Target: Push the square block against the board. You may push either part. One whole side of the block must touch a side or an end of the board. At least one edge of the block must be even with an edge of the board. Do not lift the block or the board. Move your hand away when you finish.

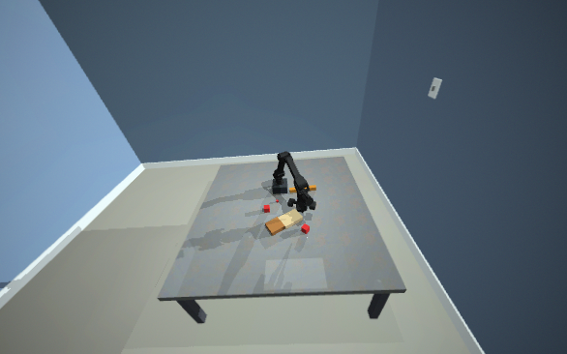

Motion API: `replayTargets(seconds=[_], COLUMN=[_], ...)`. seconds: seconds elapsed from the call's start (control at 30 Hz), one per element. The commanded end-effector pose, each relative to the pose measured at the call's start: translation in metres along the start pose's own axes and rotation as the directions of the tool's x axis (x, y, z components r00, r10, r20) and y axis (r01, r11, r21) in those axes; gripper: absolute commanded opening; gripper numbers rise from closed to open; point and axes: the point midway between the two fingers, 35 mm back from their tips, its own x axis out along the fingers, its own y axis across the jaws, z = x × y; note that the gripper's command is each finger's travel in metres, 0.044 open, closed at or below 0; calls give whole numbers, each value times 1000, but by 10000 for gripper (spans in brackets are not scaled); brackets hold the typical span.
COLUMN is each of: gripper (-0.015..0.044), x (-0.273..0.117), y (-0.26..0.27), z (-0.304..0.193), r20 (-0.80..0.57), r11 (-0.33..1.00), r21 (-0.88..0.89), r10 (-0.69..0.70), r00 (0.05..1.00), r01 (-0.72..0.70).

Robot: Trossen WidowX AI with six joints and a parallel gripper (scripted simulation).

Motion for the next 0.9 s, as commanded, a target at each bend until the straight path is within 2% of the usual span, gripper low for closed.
replayTargets(seconds=[0.0, 0.4, 0.87], gripper=[0, 0, 0], x=[-1, -2, -2], y=[-2, -10, -25], z=[14, 50, 88], r20=[3, 5, 8], r11=[990, 849, 514], r21=[-144, -528, -858], r10=[0, -3, -7], r00=[1000, 1000, 1000], r01=[1, 6, 11])
